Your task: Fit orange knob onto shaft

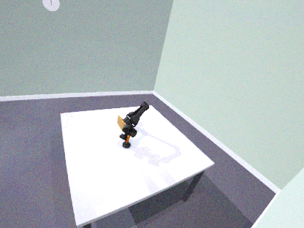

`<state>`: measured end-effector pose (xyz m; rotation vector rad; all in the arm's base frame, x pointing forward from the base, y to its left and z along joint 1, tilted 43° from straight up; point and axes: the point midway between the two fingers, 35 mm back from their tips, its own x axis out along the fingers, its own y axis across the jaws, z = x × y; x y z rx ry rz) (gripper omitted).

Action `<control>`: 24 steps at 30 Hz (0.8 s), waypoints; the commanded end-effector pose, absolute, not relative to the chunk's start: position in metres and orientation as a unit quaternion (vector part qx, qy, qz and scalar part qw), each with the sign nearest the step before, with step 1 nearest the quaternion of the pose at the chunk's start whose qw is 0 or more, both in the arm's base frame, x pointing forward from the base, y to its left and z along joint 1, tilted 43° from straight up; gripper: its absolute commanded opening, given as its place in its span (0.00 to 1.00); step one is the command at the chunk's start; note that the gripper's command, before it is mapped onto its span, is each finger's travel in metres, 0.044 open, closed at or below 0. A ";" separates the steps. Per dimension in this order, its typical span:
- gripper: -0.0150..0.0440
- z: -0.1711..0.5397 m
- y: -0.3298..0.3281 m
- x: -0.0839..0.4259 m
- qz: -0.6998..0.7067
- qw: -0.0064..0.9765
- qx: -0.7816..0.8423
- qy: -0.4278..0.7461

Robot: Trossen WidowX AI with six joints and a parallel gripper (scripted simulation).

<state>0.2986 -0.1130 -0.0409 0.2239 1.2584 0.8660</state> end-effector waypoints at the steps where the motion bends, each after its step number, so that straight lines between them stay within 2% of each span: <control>1: 0.25 -0.041 -0.112 0.297 0.393 0.717 0.099 0.567; 19: 0.25 -0.037 -0.115 0.298 0.393 0.717 0.099 0.567; 24: 0.25 -0.037 -0.116 0.298 0.428 0.722 0.054 0.541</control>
